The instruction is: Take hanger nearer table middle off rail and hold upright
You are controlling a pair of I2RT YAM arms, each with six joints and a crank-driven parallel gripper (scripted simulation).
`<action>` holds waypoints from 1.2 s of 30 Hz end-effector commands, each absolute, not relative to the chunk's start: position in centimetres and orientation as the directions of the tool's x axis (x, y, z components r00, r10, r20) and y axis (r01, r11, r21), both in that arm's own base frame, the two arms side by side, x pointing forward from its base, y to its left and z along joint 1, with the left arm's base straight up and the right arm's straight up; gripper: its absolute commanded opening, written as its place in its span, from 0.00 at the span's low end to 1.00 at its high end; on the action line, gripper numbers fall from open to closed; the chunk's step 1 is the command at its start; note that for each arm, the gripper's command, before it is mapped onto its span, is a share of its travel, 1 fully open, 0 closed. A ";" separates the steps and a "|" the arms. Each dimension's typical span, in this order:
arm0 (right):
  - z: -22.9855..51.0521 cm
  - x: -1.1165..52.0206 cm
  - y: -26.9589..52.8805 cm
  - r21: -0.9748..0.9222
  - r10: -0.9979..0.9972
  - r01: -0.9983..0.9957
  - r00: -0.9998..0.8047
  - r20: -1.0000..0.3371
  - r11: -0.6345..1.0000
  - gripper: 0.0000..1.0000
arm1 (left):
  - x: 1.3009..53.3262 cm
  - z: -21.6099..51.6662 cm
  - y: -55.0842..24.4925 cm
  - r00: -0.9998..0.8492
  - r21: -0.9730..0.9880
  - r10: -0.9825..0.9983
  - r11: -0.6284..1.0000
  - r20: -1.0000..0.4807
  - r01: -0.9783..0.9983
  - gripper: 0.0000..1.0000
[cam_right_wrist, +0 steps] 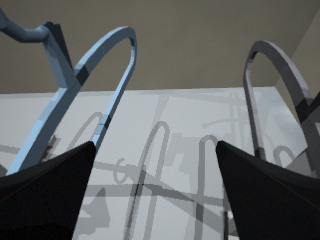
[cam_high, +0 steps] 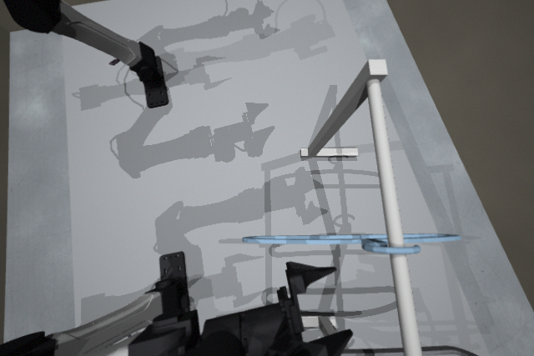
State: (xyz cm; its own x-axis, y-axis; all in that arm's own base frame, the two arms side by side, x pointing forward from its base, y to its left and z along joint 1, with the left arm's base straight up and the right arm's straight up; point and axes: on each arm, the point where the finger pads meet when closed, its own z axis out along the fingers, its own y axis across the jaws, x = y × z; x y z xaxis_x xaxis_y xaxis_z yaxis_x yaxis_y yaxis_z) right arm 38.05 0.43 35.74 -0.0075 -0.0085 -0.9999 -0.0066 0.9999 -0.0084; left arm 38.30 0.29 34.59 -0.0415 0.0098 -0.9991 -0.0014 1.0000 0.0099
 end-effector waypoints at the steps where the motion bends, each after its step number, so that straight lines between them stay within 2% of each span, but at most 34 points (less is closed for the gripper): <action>1: 36.3 38.0 0.4 -0.009 -0.009 -0.005 0.007 -1.000 1.000 1.00 | 38.2 35.2 0.3 -0.026 0.009 0.009 1.000 -1.000 -0.001 1.00; 18: 36.3 38.0 0.4 -0.009 -0.009 -0.005 0.007 -1.000 1.000 1.00 | 38.2 35.2 0.3 -0.026 0.009 0.009 1.000 -1.000 -0.001 1.00; 23: 35.8 38.0 0.3 0.006 0.007 0.025 -0.042 -0.999 1.000 0.39 | 37.8 35.8 -1.4 0.010 -0.024 -0.024 0.998 -1.000 0.060 1.00; 24: 35.6 38.1 0.3 0.009 0.011 0.033 -0.058 -0.998 0.999 0.32 | 37.5 36.1 -2.0 0.025 -0.033 -0.035 0.996 -0.999 0.082 1.00; 36: 35.4 38.5 1.1 -0.016 0.028 0.160 -0.273 -0.962 0.987 0.32 | 32.3 43.3 -13.1 0.278 -0.093 -0.236 0.891 -0.931 0.445 1.00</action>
